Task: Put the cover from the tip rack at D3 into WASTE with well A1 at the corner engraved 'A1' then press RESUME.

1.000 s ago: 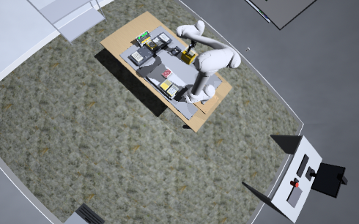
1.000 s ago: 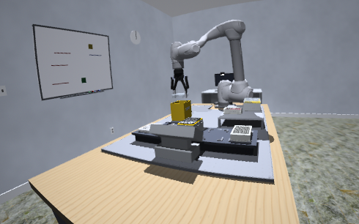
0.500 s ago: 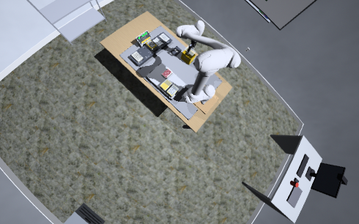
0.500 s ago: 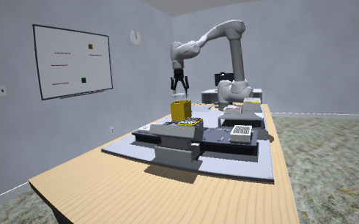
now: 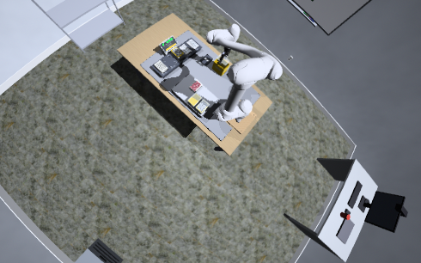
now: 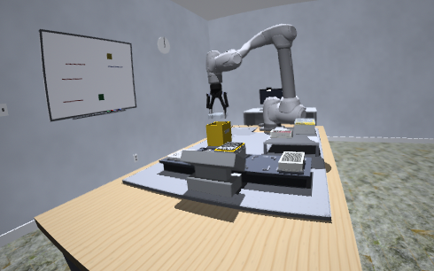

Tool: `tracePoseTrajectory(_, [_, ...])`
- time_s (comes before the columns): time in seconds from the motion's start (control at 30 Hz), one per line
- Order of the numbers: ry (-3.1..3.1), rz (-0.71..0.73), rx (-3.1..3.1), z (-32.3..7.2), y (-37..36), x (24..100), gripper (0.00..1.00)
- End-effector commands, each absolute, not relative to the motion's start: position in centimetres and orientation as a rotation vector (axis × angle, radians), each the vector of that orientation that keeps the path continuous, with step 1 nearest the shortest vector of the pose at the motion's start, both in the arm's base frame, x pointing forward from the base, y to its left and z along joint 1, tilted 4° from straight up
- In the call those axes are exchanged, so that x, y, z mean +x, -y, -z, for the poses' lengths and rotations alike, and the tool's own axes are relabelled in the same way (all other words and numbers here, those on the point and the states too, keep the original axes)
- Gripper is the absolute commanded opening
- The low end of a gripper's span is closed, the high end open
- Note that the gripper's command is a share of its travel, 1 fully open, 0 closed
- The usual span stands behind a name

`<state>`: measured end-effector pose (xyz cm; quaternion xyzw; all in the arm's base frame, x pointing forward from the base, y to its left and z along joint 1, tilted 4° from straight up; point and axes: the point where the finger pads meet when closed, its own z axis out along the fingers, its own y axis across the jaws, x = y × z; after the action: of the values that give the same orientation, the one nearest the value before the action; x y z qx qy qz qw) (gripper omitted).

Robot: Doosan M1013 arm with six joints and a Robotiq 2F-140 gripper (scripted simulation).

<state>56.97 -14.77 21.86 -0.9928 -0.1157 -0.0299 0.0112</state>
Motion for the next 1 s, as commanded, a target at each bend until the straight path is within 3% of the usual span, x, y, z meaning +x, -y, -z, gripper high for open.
tracePoseTrajectory(0.0, [0.360, 0.096, -3.093, -21.77, 14.39, 57.27, 0.00])
tracePoseTrajectory(0.97, [0.360, 0.096, -3.093, -21.44, 14.40, 57.35, 0.00])
